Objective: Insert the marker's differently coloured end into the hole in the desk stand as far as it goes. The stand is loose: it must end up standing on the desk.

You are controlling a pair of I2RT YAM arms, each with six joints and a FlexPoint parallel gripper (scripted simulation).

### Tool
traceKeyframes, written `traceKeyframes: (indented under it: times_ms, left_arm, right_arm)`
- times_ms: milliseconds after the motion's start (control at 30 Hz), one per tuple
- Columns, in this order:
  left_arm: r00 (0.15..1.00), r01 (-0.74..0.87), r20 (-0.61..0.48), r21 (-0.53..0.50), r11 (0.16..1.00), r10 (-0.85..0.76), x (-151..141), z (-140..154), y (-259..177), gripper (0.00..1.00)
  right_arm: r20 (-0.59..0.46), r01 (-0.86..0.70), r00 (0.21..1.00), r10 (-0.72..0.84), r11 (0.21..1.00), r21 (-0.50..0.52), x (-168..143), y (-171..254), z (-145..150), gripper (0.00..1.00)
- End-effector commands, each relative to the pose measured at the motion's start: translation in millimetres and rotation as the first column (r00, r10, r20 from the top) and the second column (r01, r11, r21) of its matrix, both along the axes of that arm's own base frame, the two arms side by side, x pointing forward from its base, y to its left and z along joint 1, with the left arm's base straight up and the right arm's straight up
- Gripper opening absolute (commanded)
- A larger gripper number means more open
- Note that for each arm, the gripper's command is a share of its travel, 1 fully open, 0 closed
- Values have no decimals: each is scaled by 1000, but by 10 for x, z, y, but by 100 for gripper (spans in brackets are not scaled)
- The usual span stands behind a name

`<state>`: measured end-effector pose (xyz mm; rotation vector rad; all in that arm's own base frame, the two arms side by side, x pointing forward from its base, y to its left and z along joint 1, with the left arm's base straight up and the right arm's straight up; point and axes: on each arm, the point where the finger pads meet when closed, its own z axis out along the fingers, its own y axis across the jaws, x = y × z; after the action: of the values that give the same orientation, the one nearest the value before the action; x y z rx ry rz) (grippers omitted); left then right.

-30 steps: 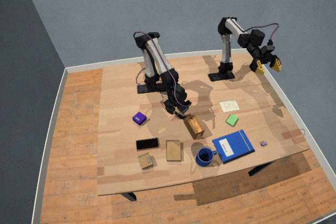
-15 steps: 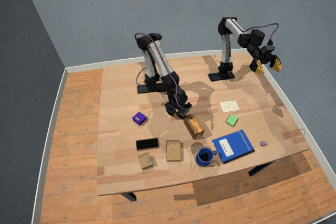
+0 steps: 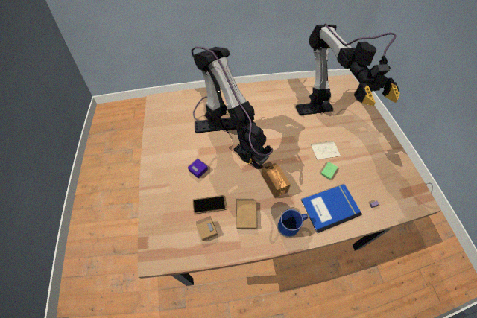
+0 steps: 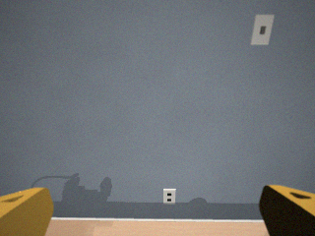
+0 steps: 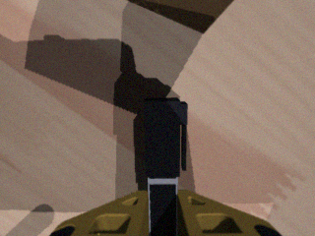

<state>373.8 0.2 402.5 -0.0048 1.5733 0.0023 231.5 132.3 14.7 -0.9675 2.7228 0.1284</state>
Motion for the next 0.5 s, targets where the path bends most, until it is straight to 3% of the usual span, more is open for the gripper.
traceKeyframes:
  times_ms: [0,467]
  left_arm:
    - [997,2,72,6,1000,-2,-50,282,6,100]
    - [997,2,72,6,1000,-2,-50,282,6,100]
  right_arm:
    - [42,8,999,-8,1000,18,98,25,165,0]
    - [41,-5,999,4,1000,9,77,24,358,0]
